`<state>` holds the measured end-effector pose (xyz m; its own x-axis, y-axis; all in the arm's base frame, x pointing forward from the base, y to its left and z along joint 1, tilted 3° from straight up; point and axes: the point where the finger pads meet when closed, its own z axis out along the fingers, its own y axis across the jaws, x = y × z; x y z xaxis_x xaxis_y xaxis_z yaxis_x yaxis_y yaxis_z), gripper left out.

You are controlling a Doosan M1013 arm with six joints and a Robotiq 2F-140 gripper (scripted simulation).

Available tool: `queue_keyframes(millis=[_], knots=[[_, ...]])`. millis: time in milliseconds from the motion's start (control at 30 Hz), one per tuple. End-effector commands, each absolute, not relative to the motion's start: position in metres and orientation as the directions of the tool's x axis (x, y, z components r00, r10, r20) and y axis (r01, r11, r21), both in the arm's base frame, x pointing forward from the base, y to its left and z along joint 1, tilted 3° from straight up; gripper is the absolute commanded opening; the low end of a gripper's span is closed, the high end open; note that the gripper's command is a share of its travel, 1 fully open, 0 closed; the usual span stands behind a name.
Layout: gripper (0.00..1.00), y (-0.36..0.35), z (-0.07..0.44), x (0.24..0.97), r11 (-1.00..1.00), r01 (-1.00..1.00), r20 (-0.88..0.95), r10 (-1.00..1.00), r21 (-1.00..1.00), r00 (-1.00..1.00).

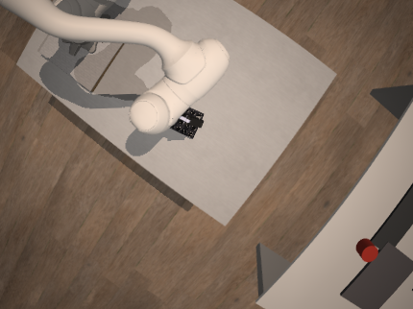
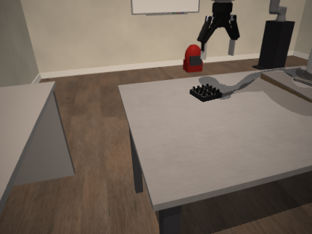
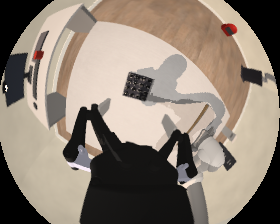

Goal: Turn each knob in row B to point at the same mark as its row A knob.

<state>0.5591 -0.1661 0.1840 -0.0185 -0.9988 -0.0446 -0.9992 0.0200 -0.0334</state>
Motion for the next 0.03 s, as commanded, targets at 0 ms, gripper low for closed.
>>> queue_keyframes(millis=[0], knots=[[1.00,-0.1661,0.1840,0.5590,0.020,-0.999,-0.045,-0.999,-0.034,-0.018]])
